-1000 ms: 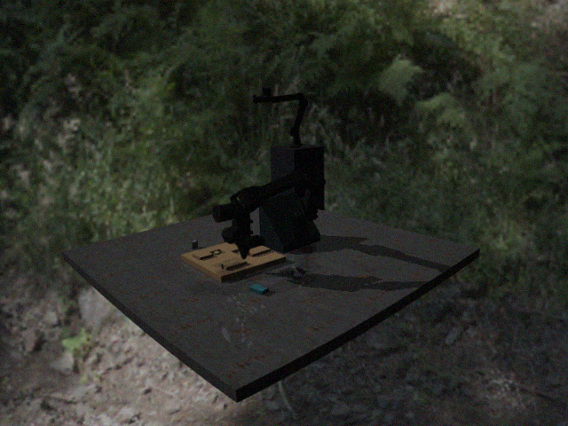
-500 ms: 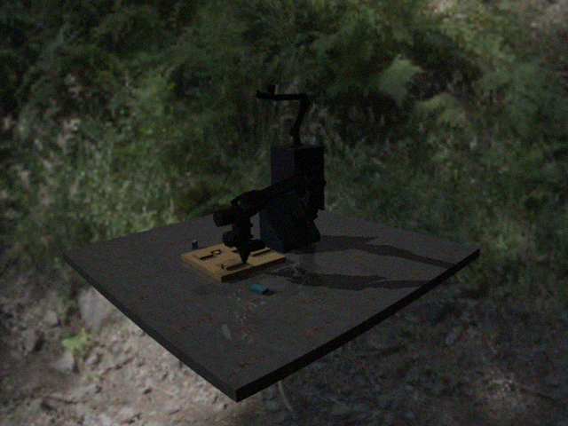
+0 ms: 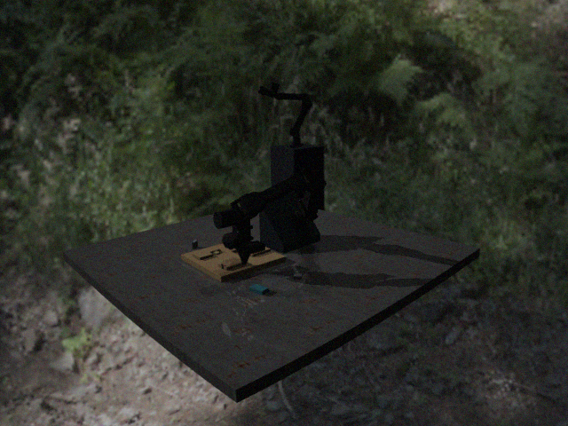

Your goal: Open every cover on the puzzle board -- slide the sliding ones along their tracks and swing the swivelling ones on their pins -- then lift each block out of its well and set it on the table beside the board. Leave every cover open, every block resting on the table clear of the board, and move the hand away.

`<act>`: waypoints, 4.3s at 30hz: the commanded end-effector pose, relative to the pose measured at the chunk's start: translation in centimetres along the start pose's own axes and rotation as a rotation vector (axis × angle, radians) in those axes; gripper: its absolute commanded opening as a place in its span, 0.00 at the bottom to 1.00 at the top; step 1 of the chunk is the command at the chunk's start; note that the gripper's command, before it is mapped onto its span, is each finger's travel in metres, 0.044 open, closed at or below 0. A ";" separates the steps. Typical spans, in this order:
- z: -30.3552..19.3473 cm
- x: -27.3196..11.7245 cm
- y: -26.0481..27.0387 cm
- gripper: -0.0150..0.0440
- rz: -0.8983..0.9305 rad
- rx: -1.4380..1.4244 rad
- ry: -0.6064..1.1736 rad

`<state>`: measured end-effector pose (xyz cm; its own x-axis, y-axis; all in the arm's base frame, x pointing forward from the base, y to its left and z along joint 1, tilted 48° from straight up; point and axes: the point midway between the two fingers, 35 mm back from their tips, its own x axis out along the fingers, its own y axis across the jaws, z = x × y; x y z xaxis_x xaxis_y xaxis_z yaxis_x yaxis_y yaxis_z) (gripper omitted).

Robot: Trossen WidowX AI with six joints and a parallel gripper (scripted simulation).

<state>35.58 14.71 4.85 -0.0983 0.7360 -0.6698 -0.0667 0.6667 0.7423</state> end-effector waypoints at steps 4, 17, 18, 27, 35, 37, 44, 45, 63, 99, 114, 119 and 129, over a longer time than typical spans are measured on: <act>-0.3 0.3 -1.1 0.25 0.001 0.002 0.005; -0.6 0.3 -2.3 0.25 0.000 0.002 0.005; -0.6 0.3 -2.4 0.25 0.000 0.002 0.005; -0.6 0.3 -3.6 0.25 0.000 0.002 0.005; -0.6 0.3 -4.1 0.25 0.000 0.002 0.005; -0.6 0.3 -4.3 0.25 0.000 0.002 0.005; -0.4 0.3 -5.2 0.25 -0.001 0.002 0.004; -0.3 0.3 -5.4 0.25 -0.001 0.002 0.004; 0.4 0.3 -7.1 0.25 -0.001 0.002 0.004; 2.9 0.3 -9.9 0.25 -0.002 0.001 0.003; 4.1 0.0 -10.6 0.25 -0.003 0.000 0.003; 4.2 -0.7 -10.6 0.25 -0.004 0.000 0.003; 4.2 -2.0 -10.7 0.25 -0.005 0.000 0.002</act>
<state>40.66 7.03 -1.98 -0.0967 0.7348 -0.6714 -0.0655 0.6684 0.7409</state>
